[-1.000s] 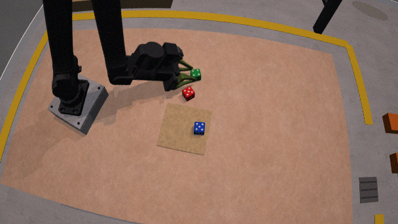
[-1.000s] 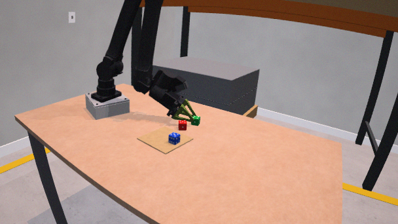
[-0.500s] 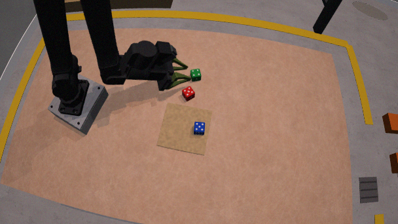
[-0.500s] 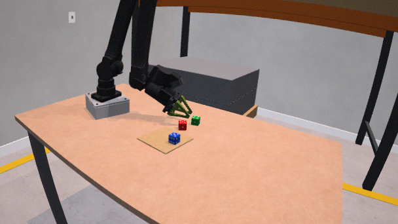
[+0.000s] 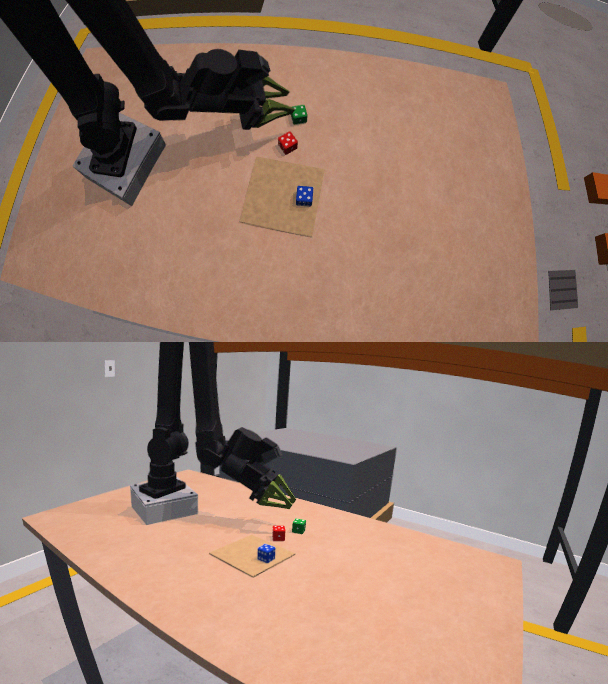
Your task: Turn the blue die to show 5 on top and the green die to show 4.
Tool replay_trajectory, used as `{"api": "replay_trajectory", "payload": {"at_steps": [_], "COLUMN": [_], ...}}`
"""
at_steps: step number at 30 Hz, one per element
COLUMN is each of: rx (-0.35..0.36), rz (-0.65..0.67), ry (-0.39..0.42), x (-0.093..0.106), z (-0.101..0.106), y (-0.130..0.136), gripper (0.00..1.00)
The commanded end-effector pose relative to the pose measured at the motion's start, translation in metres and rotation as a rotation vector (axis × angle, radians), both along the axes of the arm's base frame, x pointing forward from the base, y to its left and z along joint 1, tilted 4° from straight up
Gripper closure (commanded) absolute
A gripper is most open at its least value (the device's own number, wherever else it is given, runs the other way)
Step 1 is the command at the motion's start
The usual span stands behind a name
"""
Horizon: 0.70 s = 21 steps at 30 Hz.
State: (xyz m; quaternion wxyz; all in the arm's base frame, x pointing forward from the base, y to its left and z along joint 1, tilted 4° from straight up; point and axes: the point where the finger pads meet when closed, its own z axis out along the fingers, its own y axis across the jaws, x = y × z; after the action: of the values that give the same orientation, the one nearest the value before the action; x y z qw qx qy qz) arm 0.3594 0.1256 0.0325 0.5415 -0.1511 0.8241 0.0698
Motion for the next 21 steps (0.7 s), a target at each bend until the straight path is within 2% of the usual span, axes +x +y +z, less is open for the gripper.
{"api": "replay_trajectory", "payload": {"at_steps": [1, 6, 9, 11, 14, 17, 21], "rx": [0.016, 0.022, 0.018, 0.008, 0.009, 0.02, 0.008], "rz": [0.01, 0.011, 0.011, 0.011, 0.012, 0.011, 0.008], "ry": [-0.009, -0.026, -0.016, 0.009, 0.008, -0.018, 0.015], "x": [0.004, 0.01, 0.006, 0.004, 0.005, 0.011, 0.014], "z": [0.02, 0.039, 0.038, 0.028, 0.028, 0.042, 0.044], "y": [0.009, 0.012, 0.011, 0.01, 0.01, 0.013, 0.014], "gripper": [0.55, 0.55, 0.55, 0.55, 0.55, 0.55, 0.55]}}
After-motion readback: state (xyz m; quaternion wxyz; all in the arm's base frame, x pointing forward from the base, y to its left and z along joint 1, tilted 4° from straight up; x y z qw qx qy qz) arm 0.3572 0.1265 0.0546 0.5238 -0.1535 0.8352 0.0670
